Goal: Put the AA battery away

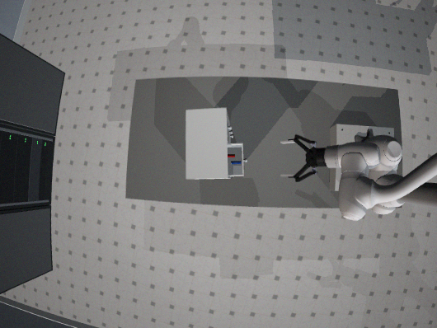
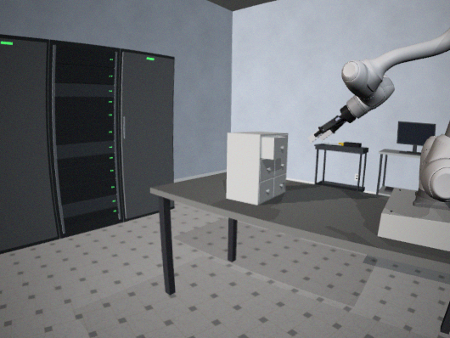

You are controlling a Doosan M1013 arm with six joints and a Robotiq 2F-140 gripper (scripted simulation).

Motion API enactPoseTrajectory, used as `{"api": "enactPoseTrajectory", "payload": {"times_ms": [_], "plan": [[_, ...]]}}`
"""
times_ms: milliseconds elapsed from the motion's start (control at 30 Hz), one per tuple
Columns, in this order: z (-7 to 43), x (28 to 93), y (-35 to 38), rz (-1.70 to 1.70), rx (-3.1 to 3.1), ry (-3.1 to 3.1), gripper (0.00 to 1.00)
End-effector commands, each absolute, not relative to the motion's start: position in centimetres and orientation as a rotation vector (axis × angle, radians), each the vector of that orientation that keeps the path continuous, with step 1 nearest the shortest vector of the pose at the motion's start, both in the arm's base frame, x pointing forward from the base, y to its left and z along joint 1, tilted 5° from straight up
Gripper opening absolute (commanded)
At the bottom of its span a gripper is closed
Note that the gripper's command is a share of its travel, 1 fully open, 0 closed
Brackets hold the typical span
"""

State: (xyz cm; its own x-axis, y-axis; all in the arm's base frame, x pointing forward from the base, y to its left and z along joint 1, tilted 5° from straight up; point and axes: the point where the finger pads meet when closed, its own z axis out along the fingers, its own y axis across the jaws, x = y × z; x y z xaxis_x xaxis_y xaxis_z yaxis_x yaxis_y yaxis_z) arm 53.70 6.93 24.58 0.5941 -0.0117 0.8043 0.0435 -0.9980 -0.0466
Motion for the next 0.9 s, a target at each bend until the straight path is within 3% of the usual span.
{"api": "enactPoseTrajectory", "payload": {"times_ms": [0,867], "plan": [[24.4,53.9,6.8,-1.410,-2.697,-0.054,1.00],[22.4,56.0,7.0,-1.728,-2.506,-0.033,1.00]]}}
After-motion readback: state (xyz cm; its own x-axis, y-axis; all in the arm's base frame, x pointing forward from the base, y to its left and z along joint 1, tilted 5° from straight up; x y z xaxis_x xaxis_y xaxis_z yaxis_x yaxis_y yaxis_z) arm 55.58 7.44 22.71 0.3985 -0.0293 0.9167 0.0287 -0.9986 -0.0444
